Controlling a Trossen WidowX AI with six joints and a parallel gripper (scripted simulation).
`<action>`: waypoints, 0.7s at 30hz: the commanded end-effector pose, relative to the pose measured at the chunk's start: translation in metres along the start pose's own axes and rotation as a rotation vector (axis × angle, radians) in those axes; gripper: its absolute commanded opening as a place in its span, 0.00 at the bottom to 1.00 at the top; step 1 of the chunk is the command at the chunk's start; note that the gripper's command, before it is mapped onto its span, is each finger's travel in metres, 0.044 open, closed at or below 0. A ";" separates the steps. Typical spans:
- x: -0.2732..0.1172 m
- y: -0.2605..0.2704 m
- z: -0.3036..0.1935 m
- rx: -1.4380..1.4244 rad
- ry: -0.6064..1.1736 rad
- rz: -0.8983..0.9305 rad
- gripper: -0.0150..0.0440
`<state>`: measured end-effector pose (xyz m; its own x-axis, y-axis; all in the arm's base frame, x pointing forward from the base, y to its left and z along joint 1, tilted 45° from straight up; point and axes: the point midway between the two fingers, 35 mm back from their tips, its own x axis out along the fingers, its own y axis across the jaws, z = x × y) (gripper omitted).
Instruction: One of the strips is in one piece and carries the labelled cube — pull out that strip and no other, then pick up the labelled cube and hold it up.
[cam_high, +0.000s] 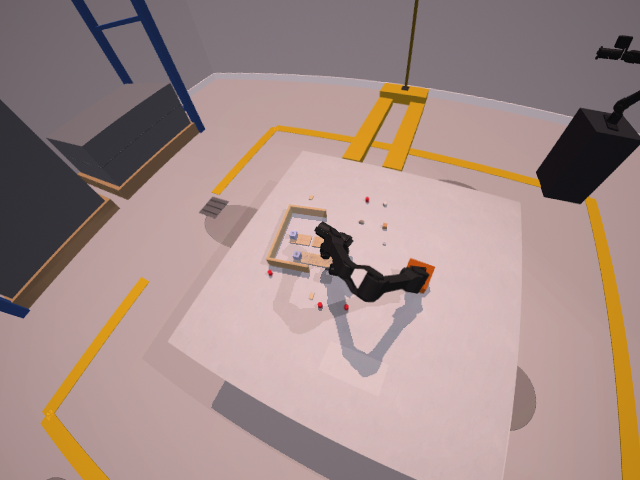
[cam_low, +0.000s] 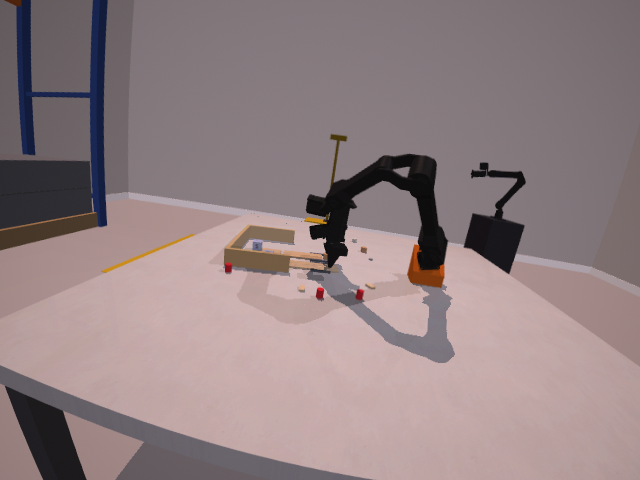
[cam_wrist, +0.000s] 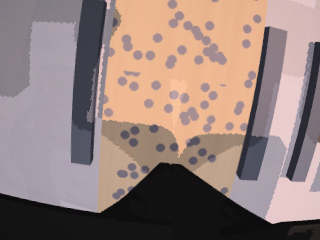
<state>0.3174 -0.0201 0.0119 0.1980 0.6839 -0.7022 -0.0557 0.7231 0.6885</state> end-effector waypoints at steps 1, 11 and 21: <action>0.004 0.001 -0.013 0.004 0.022 0.001 0.25; 0.004 0.001 -0.029 0.005 0.023 0.001 0.25; 0.004 0.001 -0.045 0.005 0.024 0.001 0.25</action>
<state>0.2864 -0.0179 0.0059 0.1988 0.6831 -0.7028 -0.0548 0.7237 0.6879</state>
